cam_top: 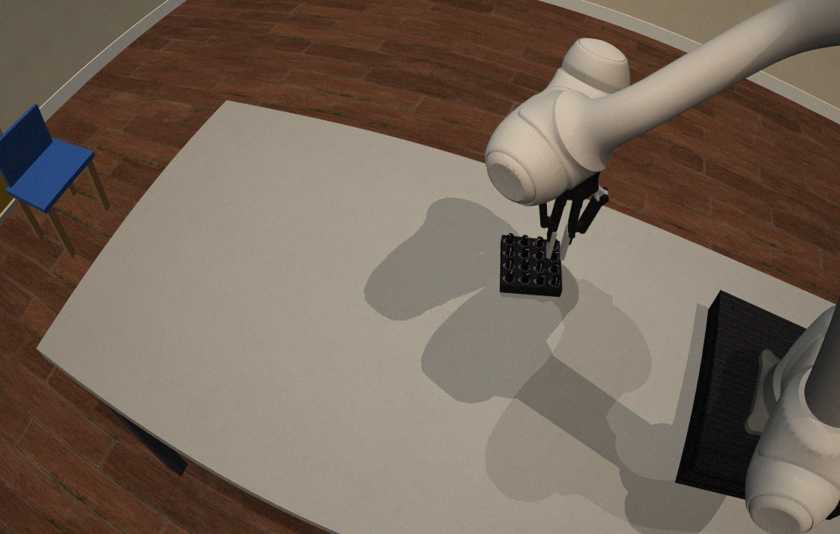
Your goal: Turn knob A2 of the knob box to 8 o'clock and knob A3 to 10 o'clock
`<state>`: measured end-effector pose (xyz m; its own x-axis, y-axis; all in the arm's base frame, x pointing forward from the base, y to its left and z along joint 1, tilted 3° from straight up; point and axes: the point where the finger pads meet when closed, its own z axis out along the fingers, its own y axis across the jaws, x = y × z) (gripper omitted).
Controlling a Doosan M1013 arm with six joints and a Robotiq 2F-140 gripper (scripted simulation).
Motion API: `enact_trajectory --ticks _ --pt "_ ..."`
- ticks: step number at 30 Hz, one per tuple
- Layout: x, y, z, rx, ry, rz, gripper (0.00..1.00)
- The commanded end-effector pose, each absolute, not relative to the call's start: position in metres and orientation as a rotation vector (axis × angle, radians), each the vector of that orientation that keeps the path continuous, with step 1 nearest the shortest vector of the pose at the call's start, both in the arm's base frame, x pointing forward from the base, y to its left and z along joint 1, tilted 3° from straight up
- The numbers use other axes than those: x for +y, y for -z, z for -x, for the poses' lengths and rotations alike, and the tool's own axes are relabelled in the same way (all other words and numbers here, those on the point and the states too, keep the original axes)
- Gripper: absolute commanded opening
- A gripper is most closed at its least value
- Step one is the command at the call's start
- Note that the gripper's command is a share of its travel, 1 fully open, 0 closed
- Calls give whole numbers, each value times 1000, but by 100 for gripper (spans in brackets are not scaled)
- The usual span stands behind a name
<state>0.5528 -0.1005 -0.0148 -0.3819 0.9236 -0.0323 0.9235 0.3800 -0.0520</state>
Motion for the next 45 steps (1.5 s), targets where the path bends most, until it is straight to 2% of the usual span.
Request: enact_trajectory --ticks 1,45 --pt "-101 17 -553 -2608 -96 1745 12" --pt "-101 21 -553 -2608 -96 1745 12"
